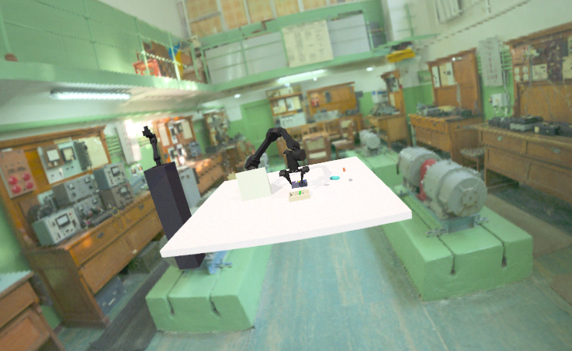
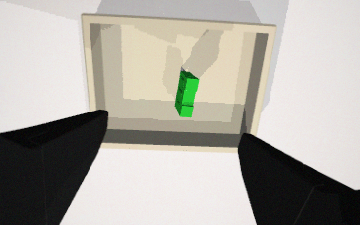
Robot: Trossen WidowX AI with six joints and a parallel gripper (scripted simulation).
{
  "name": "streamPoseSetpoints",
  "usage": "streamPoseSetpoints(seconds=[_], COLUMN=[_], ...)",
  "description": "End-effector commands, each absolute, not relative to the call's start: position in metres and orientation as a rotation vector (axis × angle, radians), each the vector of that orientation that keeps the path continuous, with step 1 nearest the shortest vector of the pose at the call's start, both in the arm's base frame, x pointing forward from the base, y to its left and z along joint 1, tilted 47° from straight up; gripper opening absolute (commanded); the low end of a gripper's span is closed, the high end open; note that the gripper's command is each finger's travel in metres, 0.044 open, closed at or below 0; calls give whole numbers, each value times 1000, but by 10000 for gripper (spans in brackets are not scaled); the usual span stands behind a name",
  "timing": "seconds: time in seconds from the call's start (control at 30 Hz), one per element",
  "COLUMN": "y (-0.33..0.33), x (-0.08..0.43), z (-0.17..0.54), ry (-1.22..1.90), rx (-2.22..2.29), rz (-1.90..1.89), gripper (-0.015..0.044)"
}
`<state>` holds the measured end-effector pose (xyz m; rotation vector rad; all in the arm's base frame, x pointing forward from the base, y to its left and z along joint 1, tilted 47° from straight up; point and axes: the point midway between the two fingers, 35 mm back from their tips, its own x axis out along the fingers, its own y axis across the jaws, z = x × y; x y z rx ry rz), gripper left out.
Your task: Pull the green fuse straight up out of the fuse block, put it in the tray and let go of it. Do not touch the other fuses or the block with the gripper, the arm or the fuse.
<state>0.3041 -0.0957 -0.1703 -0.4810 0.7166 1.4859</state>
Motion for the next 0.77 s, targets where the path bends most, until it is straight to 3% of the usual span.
streamPoseSetpoints(seconds=[0.0,0.73], y=[-98,-96], x=[306,305], z=[-166,-168], ry=[714,715], rx=[-495,-484], rz=[1490,1490], gripper=[330,330])
